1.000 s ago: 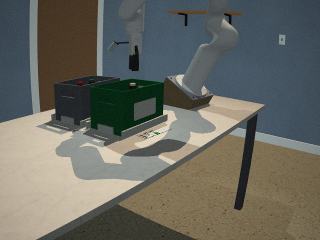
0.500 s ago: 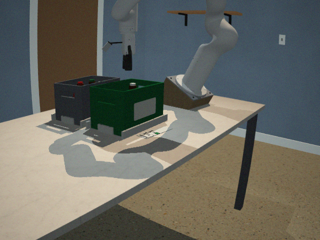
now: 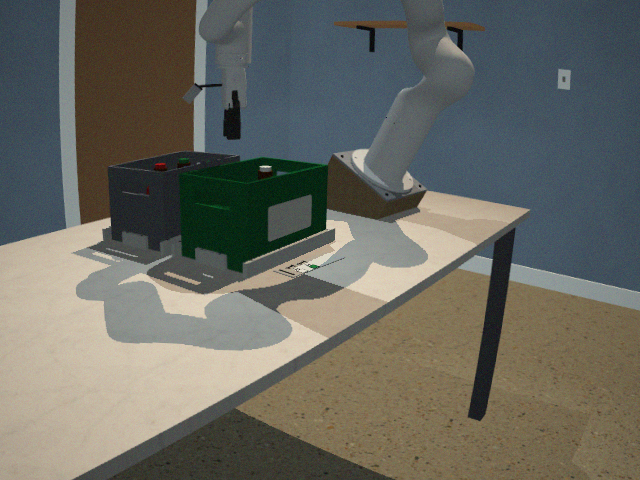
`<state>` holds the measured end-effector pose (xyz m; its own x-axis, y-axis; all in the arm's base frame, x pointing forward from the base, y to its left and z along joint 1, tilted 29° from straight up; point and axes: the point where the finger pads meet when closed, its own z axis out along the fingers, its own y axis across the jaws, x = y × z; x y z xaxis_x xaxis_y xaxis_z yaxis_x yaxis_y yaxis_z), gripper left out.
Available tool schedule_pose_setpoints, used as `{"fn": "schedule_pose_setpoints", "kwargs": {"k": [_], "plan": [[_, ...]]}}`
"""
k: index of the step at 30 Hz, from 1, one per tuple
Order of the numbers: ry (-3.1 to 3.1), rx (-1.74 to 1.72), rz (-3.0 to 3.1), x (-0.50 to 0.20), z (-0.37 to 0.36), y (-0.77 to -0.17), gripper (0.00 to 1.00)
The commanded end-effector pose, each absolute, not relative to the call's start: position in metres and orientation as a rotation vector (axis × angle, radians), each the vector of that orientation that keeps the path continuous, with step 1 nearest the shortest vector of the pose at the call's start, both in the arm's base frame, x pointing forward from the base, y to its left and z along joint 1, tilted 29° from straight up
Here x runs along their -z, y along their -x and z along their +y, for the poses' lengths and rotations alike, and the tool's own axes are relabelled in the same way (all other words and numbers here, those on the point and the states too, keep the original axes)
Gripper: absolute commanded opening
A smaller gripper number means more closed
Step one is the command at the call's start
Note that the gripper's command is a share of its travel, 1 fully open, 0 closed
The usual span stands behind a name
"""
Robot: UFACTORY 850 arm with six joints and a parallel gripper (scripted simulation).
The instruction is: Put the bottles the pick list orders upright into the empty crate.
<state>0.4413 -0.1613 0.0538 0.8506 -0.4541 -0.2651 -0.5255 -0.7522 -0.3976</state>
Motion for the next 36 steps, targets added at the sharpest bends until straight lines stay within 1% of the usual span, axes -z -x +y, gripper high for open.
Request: {"fn": "schedule_pose_setpoints", "kwargs": {"k": [1,24,30,36], "plan": [[2.561,-0.208,0.72,-0.043,-0.182,-0.448,0.65],[2.561,-0.208,0.72,0.006,-0.271,-0.473,0.65],[2.561,-0.208,0.72,0.014,-0.286,-0.478,0.65],[2.561,-0.208,0.72,0.014,-0.286,-0.478,0.65]]}}
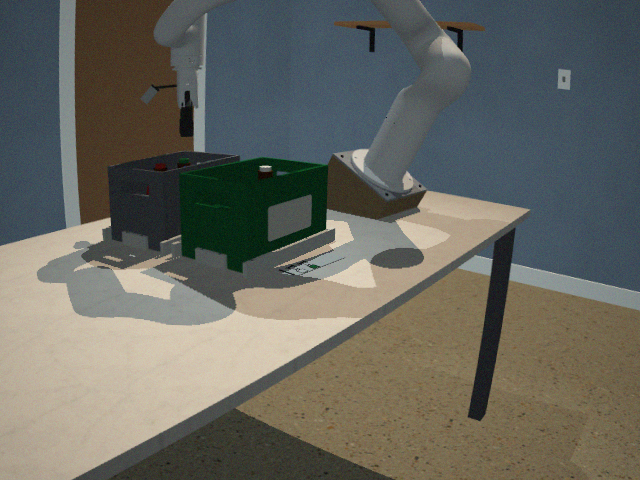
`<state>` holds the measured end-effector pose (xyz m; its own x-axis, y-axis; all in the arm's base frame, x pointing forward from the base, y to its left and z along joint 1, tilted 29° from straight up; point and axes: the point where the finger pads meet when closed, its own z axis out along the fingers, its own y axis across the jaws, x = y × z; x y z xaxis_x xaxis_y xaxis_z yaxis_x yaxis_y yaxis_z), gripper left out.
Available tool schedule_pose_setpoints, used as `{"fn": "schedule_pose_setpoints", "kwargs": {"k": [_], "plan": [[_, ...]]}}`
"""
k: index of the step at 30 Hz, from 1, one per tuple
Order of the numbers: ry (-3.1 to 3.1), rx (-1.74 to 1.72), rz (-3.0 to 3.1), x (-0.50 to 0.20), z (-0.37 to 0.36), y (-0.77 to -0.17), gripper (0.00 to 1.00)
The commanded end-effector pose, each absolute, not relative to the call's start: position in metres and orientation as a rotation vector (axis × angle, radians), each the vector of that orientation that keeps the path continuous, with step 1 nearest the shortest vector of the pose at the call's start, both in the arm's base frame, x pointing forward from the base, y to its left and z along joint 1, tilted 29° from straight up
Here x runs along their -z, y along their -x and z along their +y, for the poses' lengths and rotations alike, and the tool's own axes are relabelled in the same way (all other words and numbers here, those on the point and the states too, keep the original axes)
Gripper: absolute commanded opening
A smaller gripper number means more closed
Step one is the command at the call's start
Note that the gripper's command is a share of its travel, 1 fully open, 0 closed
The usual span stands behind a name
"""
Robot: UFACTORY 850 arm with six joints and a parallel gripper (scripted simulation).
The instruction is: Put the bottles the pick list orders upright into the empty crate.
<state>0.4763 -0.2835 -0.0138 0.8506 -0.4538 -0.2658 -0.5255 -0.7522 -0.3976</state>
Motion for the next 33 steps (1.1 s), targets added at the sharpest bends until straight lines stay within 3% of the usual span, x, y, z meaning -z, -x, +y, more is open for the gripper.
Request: {"fn": "schedule_pose_setpoints", "kwargs": {"k": [1,33], "plan": [[2.561,-0.208,0.72,0.014,-0.286,-0.478,0.65],[2.561,-0.208,0.72,0.041,-0.271,-0.477,0.65]]}}
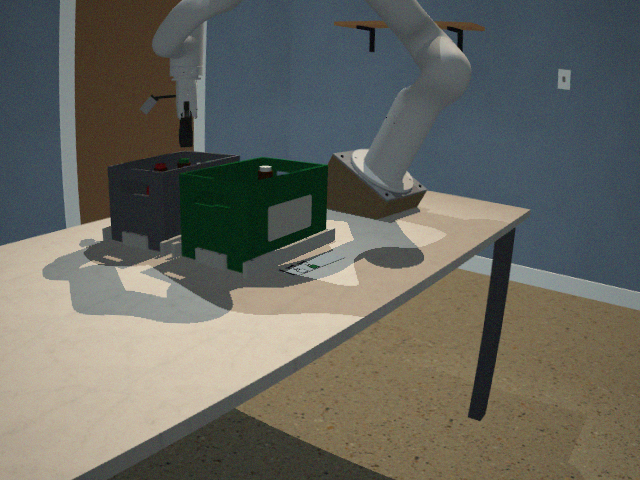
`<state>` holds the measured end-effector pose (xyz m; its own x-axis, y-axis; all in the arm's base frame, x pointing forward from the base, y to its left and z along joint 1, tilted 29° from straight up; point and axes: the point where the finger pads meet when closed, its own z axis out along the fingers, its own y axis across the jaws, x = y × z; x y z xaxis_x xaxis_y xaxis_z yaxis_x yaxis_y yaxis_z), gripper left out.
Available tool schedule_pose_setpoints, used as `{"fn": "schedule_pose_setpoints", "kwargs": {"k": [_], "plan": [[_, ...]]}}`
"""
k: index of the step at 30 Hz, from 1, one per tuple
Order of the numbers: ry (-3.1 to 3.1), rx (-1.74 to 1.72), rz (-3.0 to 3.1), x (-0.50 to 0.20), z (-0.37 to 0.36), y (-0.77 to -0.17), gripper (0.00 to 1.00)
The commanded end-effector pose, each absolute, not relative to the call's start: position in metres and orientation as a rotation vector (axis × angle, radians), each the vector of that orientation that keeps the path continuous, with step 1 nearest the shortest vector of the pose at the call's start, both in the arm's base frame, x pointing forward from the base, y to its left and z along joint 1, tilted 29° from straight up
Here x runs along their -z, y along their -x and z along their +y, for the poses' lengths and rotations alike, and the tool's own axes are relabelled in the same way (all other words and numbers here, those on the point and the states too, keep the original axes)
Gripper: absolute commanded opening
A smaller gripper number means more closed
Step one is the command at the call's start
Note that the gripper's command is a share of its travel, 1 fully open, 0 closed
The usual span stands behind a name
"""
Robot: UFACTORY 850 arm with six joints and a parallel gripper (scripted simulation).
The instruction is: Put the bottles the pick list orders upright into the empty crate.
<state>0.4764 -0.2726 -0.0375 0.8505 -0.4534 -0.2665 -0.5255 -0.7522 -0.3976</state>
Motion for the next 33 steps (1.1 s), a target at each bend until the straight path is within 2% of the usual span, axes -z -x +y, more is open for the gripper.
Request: {"fn": "schedule_pose_setpoints", "kwargs": {"k": [1,33], "plan": [[2.561,-0.208,0.72,0.042,-0.271,-0.477,0.65],[2.561,-0.208,0.72,0.075,-0.253,-0.476,0.65]]}}
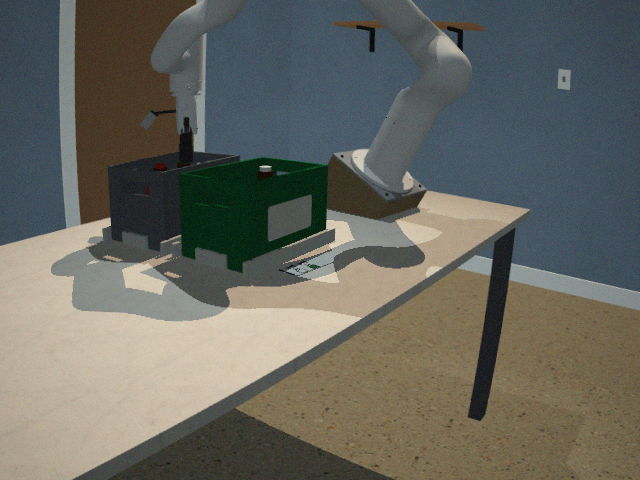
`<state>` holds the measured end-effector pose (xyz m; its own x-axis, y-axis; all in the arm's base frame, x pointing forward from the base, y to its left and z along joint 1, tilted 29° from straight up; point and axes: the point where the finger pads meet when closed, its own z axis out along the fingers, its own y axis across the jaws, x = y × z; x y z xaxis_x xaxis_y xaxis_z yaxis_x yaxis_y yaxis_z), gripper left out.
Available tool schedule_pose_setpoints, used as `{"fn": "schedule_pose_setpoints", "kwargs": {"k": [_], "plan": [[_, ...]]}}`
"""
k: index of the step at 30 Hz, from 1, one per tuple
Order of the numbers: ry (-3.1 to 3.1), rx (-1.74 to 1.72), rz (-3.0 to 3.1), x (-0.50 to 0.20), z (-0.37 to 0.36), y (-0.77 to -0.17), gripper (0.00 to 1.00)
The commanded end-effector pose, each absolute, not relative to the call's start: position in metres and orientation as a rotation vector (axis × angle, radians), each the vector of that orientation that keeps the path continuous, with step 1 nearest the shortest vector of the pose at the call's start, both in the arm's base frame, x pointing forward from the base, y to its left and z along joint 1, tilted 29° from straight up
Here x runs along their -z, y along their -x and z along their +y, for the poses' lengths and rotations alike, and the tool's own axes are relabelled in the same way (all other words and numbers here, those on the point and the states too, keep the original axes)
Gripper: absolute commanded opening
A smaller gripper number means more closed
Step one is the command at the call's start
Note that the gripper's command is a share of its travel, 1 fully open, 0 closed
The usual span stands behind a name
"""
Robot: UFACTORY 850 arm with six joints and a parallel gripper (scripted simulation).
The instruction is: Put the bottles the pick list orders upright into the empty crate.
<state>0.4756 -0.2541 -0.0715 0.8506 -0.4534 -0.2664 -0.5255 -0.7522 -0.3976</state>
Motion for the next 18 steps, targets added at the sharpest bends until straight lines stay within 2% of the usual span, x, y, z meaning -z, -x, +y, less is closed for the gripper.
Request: {"fn": "schedule_pose_setpoints", "kwargs": {"k": [1,18], "plan": [[2.561,-0.208,0.72,0.076,-0.252,-0.476,0.65],[2.561,-0.208,0.72,0.089,-0.245,-0.476,0.65]]}}
